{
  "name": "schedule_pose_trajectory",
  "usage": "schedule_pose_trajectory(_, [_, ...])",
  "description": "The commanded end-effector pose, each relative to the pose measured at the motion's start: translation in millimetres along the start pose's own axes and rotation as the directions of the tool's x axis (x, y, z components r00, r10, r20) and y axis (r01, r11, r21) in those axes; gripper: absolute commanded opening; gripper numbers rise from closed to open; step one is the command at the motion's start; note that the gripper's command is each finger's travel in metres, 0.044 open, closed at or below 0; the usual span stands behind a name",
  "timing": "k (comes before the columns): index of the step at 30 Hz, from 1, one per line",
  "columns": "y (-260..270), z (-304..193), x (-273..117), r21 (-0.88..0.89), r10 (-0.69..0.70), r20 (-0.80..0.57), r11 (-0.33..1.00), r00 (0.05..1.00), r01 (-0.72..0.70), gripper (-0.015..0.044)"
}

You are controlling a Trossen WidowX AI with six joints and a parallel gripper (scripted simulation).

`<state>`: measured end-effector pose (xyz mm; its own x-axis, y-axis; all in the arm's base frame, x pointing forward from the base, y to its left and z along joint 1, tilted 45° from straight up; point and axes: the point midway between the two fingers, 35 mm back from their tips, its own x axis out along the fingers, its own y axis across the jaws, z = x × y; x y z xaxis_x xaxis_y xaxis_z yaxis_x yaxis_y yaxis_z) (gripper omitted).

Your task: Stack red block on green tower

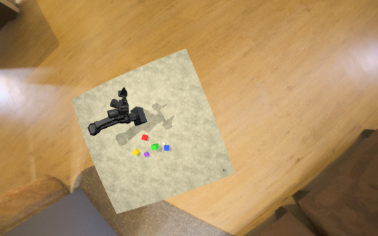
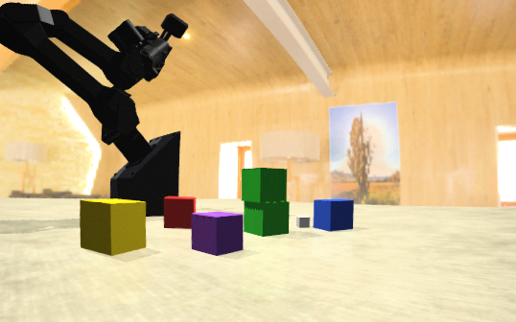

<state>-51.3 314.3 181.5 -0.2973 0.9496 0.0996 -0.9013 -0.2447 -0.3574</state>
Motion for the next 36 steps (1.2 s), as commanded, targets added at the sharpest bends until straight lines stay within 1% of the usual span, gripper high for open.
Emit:
schedule_pose_trajectory(1, [-1, -2, 0, 0.002, -0.005, -0.009, 1.0, 1.0, 0.005, 0.0426])
schedule_pose_trajectory(2, [-6, -7, 1, 0.006, -0.018, -0.035, 1.0, 0.999, 0.018, 0.044])
schedule_pose_trajectory(4, [-21, -28, 3, 0.019, -0.067, -0.131, 0.997, 0.989, 0.07, 0.044])
schedule_pose_trajectory(7, [-46, -61, 0, 0.032, -0.141, -0.285, 0.987, 0.948, 0.156, 0.044])
schedule_pose_trajectory(11, [-77, -103, -14, 0.034, -0.224, -0.476, 0.962, 0.851, 0.272, 0.044])
schedule_pose_trajectory(14, [-97, -131, -32, 0.028, -0.272, -0.598, 0.933, 0.754, 0.359, 0.044])
schedule_pose_trajectory(20, [-131, -178, -81, -0.014, -0.32, -0.799, 0.856, 0.509, 0.517, 0.044])
schedule_pose_trajectory(26, [-150, -212, -144, -0.097, -0.281, -0.937, 0.781, 0.209, 0.616, 0.044])
schedule_pose_trajectory(31, [-155, -227, -201, -0.171, -0.19, -0.981, 0.727, -0.045, 0.665, 0.044])
schedule_pose_trajectory(36, [-151, -229, -258, -0.237, -0.055, -0.96, 0.687, -0.276, 0.687, 0.044])
